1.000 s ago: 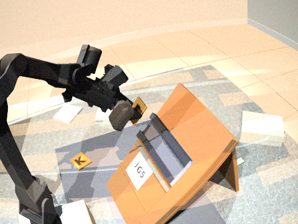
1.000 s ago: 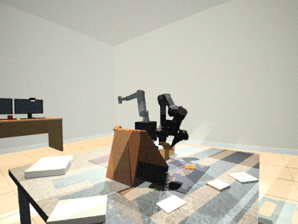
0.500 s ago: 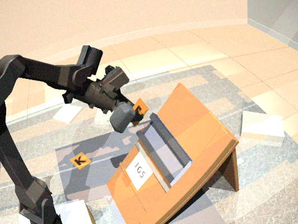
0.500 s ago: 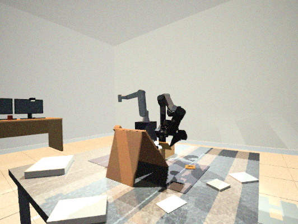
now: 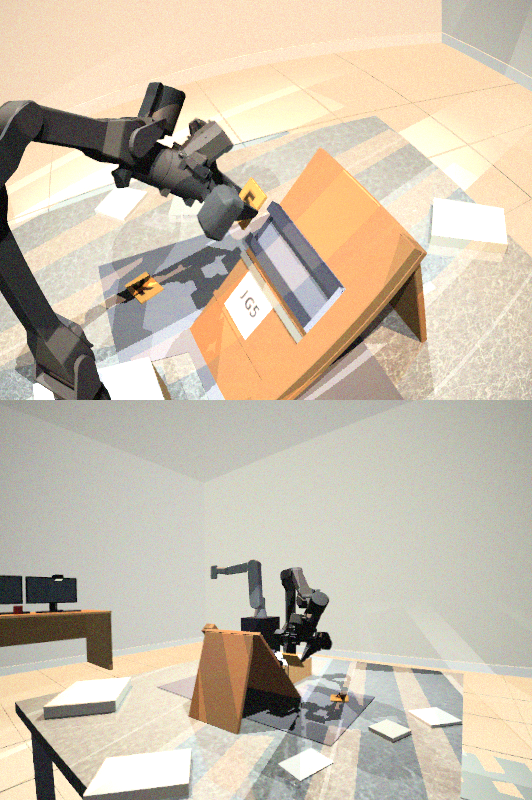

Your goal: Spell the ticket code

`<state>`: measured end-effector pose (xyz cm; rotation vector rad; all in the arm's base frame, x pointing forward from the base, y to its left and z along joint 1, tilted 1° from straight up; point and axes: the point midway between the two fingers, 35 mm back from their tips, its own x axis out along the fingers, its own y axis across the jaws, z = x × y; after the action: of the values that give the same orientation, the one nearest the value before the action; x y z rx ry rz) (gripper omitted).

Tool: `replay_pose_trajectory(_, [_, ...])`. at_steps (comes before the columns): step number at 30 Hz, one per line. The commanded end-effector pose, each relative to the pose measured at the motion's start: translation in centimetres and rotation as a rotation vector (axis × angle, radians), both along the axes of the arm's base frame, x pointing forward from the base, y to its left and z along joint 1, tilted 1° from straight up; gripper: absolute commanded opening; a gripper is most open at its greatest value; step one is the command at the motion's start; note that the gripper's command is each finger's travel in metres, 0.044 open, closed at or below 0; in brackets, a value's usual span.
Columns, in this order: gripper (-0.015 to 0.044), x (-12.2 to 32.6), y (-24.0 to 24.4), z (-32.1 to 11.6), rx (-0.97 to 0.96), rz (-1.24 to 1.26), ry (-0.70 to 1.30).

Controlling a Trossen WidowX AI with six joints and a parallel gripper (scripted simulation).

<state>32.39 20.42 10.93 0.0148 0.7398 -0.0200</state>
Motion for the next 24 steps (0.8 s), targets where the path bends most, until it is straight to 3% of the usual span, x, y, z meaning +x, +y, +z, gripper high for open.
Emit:
replay_pose_trajectory(1, [0.0000,0.0,-0.2,0.0,0.002,0.003,0.001])
replay_pose_trajectory(24, [0.0000,0.0,-1.3,0.0,0.001,0.003,0.001])
